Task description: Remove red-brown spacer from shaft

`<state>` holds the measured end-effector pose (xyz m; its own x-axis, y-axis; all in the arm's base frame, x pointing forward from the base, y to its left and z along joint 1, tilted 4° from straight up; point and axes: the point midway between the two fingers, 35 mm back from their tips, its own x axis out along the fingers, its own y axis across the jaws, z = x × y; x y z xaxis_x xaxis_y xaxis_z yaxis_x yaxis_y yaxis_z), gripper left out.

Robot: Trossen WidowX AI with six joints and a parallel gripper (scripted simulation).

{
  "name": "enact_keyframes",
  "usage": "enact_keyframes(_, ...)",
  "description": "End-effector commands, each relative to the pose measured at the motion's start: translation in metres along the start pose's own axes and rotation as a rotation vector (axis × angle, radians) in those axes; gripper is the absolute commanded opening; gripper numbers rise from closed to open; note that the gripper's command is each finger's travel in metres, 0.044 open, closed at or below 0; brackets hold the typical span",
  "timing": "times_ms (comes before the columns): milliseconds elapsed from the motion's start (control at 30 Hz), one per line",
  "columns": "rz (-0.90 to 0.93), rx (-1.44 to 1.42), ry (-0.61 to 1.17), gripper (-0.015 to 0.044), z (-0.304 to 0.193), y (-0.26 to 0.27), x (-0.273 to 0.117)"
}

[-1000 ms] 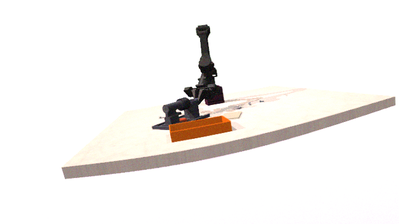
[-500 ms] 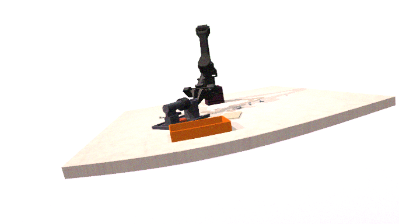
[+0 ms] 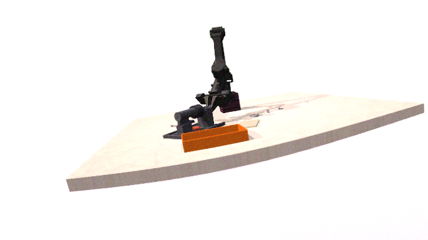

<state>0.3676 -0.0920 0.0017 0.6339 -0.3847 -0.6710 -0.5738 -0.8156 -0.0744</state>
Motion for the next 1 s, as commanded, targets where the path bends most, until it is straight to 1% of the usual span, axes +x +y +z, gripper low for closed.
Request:
enact_keyframes(0, 0.002, -0.002, 0.004, 0.0000, -0.0031, 0.0005, 0.0019)
enact_keyframes(933, 0.002, -0.002, 0.004, 0.0000, -0.0091, 0.0007, 0.0070)
enact_keyframes(967, 0.001, -0.002, -0.003, 0.0026, -0.0051, -0.0002, 0.0054)
